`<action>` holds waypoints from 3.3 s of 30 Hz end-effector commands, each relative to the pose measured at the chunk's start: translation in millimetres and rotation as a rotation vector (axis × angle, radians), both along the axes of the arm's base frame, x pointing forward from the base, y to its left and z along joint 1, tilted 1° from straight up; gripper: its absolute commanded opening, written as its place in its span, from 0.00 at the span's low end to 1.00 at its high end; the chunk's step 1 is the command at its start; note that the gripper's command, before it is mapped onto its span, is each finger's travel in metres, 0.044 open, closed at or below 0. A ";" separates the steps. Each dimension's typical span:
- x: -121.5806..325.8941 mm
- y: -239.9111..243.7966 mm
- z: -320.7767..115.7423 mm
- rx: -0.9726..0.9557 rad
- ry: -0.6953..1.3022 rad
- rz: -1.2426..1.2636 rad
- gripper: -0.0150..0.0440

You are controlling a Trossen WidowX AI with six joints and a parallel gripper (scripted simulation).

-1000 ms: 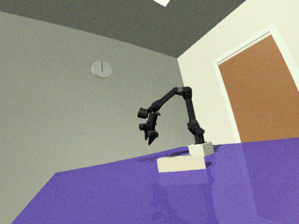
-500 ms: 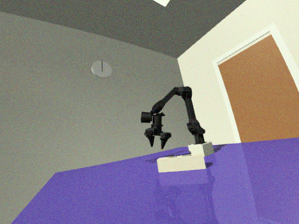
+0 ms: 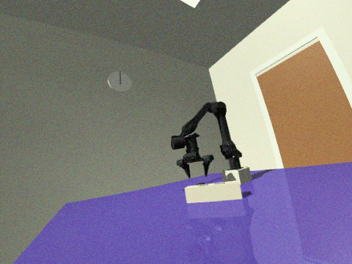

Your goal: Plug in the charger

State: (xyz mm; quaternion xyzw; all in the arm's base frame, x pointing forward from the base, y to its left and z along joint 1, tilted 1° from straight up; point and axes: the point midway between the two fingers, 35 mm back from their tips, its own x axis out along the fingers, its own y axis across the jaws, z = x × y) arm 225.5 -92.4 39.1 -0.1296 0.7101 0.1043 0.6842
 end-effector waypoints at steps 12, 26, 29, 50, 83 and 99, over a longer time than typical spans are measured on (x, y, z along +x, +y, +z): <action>-2.1 4.6 -16.6 0.014 0.010 0.019 1.00; -0.5 4.2 -36.6 0.014 0.010 0.019 1.00; -0.4 4.2 -41.5 0.014 0.010 0.019 1.00; -0.5 3.7 -63.1 0.007 0.006 0.016 0.96; -2.7 2.8 -7.1 0.014 0.010 0.019 0.25; -0.9 23.4 -14.9 0.014 0.010 0.047 0.25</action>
